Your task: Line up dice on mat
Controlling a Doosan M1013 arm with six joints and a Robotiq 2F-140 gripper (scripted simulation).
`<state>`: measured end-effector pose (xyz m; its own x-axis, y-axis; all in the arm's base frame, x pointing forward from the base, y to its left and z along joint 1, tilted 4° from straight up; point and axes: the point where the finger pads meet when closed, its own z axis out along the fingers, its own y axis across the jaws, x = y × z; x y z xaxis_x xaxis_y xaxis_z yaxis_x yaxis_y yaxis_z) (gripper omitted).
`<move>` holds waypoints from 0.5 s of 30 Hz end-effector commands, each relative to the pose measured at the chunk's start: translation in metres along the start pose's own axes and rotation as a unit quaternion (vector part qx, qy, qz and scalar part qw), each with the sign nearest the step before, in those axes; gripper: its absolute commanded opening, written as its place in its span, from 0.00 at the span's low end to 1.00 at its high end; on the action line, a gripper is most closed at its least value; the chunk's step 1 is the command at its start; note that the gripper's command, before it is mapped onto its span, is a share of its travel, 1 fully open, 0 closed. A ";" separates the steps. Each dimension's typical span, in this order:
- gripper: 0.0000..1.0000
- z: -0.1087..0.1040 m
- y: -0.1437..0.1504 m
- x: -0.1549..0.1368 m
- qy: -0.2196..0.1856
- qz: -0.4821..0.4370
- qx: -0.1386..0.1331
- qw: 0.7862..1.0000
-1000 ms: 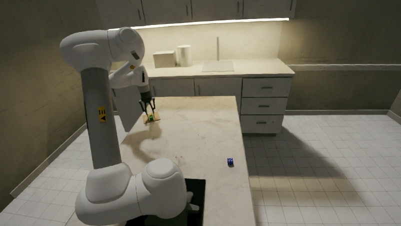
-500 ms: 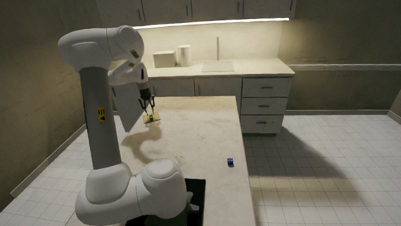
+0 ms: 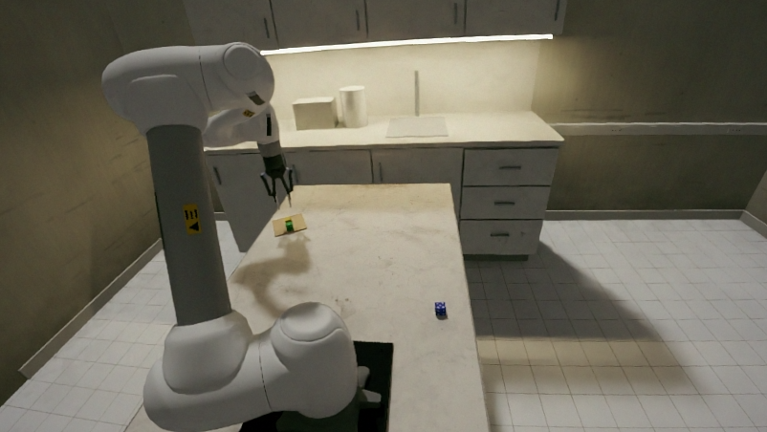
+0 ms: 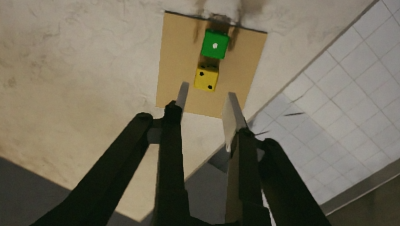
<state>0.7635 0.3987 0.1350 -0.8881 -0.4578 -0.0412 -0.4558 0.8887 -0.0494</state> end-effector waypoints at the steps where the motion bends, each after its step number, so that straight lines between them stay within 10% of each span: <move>1: 0.35 -0.005 0.000 0.000 -0.001 0.000 0.000 1.000; 6: 0.35 -0.006 0.000 0.000 -0.001 0.000 0.000 1.000; 7: 1.00 -0.006 0.000 0.000 -0.001 0.000 0.000 1.000; 15: 1.00 -0.006 0.000 0.000 -0.001 0.000 0.000 1.000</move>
<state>0.7632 0.3987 0.1392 -0.8881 -0.4578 -0.0409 -0.4558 0.8887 -0.0494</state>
